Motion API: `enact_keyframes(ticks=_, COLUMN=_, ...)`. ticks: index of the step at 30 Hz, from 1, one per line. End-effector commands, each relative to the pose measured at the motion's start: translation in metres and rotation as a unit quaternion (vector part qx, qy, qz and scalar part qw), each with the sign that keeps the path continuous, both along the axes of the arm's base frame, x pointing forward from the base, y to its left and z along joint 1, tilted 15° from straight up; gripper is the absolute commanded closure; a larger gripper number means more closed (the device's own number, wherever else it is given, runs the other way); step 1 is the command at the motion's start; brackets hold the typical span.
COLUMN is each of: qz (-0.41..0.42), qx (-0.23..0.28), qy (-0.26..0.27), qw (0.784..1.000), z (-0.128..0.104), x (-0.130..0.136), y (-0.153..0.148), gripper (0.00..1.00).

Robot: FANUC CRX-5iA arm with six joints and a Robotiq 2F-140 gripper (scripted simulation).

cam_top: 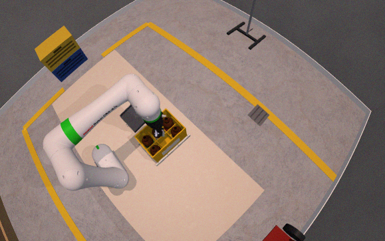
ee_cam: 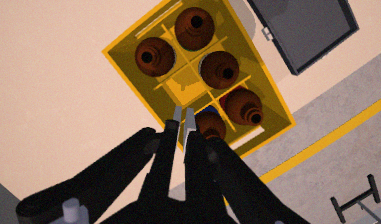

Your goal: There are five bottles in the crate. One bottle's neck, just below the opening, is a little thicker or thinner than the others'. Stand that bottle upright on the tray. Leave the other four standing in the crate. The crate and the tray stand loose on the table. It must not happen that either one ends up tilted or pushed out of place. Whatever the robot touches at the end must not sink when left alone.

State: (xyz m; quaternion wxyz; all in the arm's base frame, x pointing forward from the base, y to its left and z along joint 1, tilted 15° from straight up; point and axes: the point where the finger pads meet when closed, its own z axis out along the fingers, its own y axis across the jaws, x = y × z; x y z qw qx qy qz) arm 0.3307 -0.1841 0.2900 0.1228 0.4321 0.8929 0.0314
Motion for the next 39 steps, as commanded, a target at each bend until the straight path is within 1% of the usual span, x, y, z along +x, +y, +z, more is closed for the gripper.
enact_keyframes(ticks=1, qz=0.000, qx=0.000, qy=-0.001, qw=1.000, z=0.001, x=0.000, y=0.000, gripper=0.90)
enact_keyframes(ticks=29, qz=0.000, qx=0.000, qy=-0.001, qw=1.000, z=0.001, x=0.000, y=0.001, gripper=0.90)
enact_keyframes(ticks=30, qz=0.000, qx=0.000, qy=0.000, qw=1.000, z=0.001, x=0.002, y=0.006, gripper=0.90)
enact_keyframes(ticks=33, qz=0.000, qx=0.000, qy=0.001, qw=1.000, z=0.000, x=0.008, y=0.046, gripper=0.90)
enact_keyframes(ticks=38, qz=0.000, qx=0.000, qy=0.000, qw=1.000, z=-0.001, x=0.010, y=0.079, gripper=0.90)
enact_keyframes(ticks=39, qz=0.000, qx=0.000, qy=0.000, qw=1.000, z=-0.001, x=0.010, y=0.079, gripper=0.90)
